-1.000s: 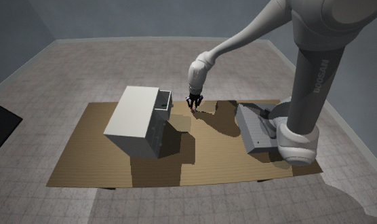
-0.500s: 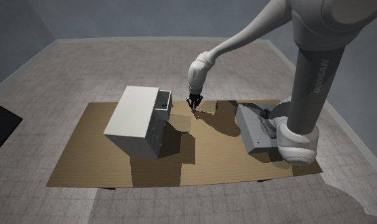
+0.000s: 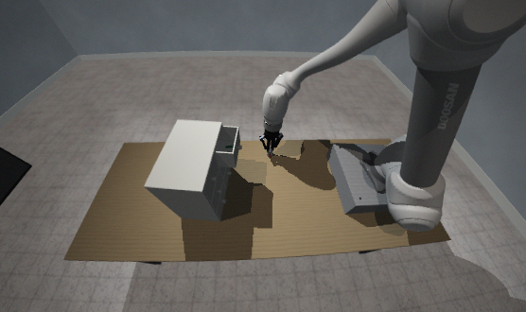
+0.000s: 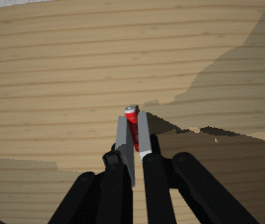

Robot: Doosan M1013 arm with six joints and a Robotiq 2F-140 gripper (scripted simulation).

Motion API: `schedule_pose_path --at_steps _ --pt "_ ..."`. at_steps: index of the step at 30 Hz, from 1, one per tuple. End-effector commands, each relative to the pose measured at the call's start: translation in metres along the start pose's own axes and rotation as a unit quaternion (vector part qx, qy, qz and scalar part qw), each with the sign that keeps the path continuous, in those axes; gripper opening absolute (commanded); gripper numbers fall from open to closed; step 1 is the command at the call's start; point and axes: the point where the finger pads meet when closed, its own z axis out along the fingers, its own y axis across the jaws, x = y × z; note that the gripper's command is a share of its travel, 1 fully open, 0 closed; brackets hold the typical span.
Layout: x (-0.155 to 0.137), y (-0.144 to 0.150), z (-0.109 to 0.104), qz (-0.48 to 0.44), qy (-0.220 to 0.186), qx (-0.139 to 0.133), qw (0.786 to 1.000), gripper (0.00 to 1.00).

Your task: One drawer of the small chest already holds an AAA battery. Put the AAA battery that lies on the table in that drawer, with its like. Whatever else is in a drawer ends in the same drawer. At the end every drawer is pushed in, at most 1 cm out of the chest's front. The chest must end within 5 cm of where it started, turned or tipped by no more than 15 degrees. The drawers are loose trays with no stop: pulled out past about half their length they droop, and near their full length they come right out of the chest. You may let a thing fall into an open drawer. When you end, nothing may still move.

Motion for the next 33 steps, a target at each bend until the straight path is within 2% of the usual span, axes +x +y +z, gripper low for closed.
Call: schedule_pose_path --at_steps 1,4,10,11,14,24,26,29,30,31,33 --pt "0.0 0.0 0.0 0.0 0.0 0.0 1.0 0.03" --pt "0.0 0.0 -0.011 0.0 0.0 0.0 1.0 0.03" --pt "0.0 0.0 -0.077 0.0 0.0 0.0 1.0 0.03" --pt "0.0 0.0 -0.077 0.0 0.0 0.0 1.0 0.03" --pt "0.0 0.0 -0.098 0.0 0.0 0.0 1.0 0.03" --pt "-0.002 -0.001 -0.1 -0.007 0.0 0.0 1.0 0.03" --pt "-0.014 -0.007 -0.1 -0.049 0.0 0.0 0.999 0.03" --pt "-0.054 -0.025 -0.1 -0.168 0.0 0.0 0.986 0.03" --pt "-0.054 -0.025 -0.1 -0.186 0.0 0.0 0.983 0.03" --pt "-0.072 -0.031 -0.101 -0.209 0.001 0.0 0.978 0.03" --pt "-0.072 -0.031 -0.101 -0.233 0.001 0.0 0.972 0.03"
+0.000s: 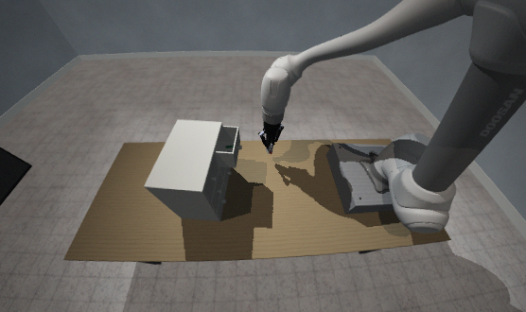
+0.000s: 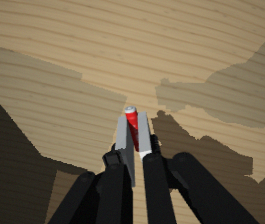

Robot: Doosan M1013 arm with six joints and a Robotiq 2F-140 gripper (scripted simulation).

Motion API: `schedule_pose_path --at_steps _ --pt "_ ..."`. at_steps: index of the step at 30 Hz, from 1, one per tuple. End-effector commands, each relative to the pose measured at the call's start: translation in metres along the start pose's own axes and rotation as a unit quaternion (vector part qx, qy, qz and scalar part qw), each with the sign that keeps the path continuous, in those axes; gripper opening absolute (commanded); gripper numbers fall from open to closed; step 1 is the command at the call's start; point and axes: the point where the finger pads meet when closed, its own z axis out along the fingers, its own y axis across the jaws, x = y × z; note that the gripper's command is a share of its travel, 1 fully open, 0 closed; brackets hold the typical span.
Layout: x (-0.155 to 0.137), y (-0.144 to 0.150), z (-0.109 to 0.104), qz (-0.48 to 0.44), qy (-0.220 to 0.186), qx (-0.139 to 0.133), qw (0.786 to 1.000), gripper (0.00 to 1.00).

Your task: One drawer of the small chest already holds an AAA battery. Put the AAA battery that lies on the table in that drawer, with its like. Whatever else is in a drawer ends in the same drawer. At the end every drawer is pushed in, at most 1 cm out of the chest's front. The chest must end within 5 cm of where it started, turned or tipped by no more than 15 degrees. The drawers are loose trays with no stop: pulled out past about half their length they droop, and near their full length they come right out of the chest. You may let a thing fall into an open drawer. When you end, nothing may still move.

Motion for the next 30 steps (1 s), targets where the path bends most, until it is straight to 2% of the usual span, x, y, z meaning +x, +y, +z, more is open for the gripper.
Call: schedule_pose_path --at_steps 1,2,3,4,5,6,7,13,16,30 --pt "-0.022 -0.019 -0.001 -0.088 -0.004 0.005 0.996 0.03" --pt "-0.038 -0.031 -0.001 -0.162 -0.003 0.005 0.987 0.03" --pt "-0.055 -0.042 -0.001 -0.182 -0.002 0.004 0.983 0.03" --pt "-0.055 -0.042 -0.001 -0.202 -0.002 0.004 0.979 0.03" --pt "-0.072 -0.052 -0.001 -0.225 -0.001 0.003 0.974 0.03" --pt "-0.072 -0.052 -0.001 -0.249 -0.001 0.004 0.968 0.03" --pt "-0.087 -0.061 -0.002 -0.274 0.0 0.003 0.962 0.03" --pt "-0.122 -0.079 -0.002 -0.415 0.0 0.003 0.91 0.03" --pt "-0.124 -0.08 -0.002 -0.477 -0.002 0.006 0.879 0.03" --pt "-0.124 -0.08 -0.006 -0.477 -0.002 0.006 0.879 0.03"
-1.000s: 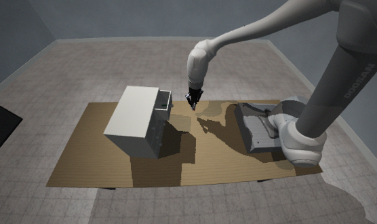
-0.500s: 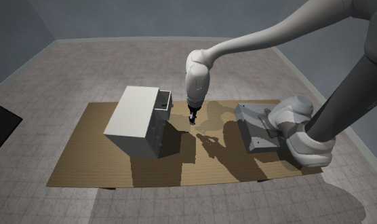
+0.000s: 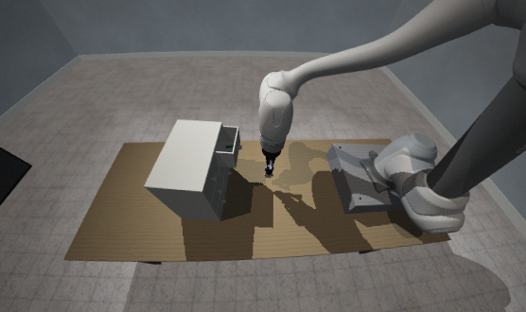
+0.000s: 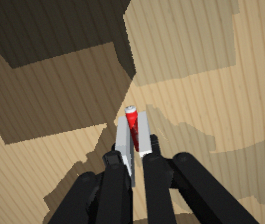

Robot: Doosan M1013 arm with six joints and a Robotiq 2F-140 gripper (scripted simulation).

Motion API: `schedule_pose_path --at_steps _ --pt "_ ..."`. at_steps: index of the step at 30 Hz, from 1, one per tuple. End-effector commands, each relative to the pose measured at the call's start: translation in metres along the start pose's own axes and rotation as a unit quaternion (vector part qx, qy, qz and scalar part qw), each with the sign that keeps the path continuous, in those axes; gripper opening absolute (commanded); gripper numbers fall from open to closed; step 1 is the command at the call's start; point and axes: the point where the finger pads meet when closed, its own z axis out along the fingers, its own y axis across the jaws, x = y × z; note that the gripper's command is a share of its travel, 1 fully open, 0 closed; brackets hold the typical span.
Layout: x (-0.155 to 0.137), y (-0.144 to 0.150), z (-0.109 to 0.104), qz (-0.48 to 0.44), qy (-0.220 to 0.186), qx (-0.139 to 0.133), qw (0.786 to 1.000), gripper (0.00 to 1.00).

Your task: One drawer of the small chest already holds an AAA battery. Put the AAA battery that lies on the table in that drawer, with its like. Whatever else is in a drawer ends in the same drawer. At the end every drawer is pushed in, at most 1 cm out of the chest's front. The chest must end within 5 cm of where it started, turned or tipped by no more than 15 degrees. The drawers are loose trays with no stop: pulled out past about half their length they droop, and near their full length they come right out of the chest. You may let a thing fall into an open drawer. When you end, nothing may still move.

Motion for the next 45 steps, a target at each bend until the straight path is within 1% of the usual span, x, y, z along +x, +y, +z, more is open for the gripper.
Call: schedule_pose_path --at_steps 1,5,9,15,20,22,28,37,39,45 --pt "0.0 0.0 -0.003 0.0 0.0 0.0 1.0 0.03" --pt "0.0 0.0 -0.006 0.0 0.0 0.0 1.0 0.03" --pt "0.0 0.0 -0.013 0.0 0.0 0.0 1.0 0.03" --pt "0.0 0.0 -0.028 0.0 0.0 0.0 1.0 0.03" --pt "0.0 0.0 -0.046 0.0 0.0 0.0 1.0 0.03" --pt "0.0 0.0 -0.046 0.0 0.0 0.0 1.0 0.03" --pt "0.0 0.0 -0.072 0.0 0.0 0.0 1.0 0.03" --pt "0.001 0.0 -0.119 0.0 0.0 0.0 1.0 0.03" --pt "0.001 0.0 -0.119 0.0 0.0 0.0 1.0 0.03" --pt "0.001 0.0 -0.15 0.0 0.0 0.0 1.0 0.03"
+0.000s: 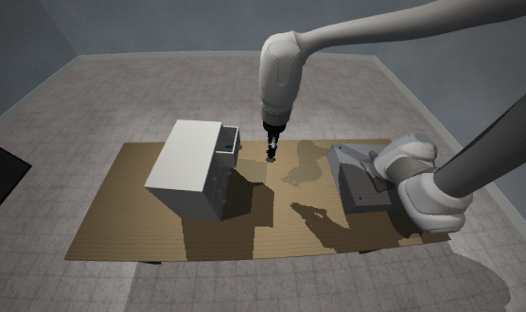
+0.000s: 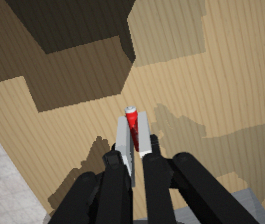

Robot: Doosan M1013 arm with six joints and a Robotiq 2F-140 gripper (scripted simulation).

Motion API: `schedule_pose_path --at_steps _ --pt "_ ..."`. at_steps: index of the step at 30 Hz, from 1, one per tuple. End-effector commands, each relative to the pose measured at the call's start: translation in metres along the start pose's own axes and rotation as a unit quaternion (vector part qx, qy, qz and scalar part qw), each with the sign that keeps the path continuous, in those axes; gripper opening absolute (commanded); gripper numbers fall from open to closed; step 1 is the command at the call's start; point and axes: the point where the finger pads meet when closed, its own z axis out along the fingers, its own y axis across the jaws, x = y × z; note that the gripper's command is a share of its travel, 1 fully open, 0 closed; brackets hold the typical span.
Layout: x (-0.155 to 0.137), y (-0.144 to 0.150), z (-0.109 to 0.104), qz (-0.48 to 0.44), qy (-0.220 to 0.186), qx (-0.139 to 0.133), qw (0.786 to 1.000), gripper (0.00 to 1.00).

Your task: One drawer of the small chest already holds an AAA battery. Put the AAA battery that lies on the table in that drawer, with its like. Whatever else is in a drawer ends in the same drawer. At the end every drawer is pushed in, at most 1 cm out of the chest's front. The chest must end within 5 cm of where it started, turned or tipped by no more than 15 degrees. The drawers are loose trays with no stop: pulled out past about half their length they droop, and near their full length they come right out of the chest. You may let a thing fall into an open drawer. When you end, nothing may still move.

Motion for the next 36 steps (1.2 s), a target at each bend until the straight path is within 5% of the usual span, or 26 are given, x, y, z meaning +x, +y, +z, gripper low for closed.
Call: schedule_pose_path --at_steps 1,21,36 --pt "0.0 0.0 -0.022 0.0 0.0 0.0 1.0 0.03" --pt "0.0 0.0 -0.096 0.0 0.0 0.0 1.0 0.03" --pt "0.001 0.0 -0.117 0.0 0.0 0.0 1.0 0.03"
